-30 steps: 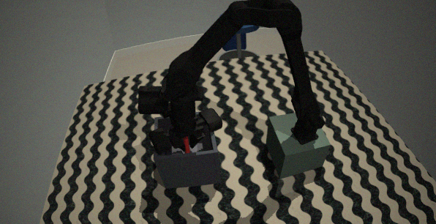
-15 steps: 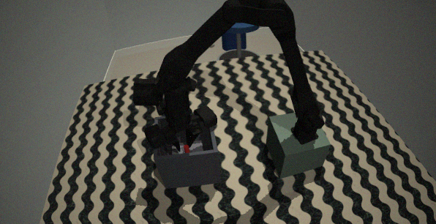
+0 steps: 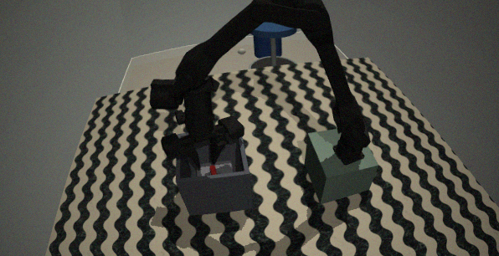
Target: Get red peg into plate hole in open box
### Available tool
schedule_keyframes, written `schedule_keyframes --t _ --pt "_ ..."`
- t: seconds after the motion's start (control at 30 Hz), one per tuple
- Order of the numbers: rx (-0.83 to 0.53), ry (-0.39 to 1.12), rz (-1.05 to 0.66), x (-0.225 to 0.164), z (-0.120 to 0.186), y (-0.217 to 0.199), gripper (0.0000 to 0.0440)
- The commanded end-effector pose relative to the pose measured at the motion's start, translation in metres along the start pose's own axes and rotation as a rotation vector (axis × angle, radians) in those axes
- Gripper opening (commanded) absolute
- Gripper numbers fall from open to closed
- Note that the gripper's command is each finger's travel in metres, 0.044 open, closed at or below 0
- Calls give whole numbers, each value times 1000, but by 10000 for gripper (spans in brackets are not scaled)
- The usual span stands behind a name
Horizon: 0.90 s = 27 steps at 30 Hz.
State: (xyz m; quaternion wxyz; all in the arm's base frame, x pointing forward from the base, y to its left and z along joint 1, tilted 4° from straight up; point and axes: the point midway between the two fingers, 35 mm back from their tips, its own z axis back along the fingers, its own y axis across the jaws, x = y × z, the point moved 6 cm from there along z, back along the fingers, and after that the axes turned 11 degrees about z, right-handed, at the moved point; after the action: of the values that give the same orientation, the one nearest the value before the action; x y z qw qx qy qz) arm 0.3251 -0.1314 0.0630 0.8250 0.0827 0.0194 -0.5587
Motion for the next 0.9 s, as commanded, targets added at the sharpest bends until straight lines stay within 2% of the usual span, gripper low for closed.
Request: schedule_keyframes --t 0.0,0.87 --pt "13 17 -3 5 3 0 184" --pt "74 8 -44 32 31 -4 259"
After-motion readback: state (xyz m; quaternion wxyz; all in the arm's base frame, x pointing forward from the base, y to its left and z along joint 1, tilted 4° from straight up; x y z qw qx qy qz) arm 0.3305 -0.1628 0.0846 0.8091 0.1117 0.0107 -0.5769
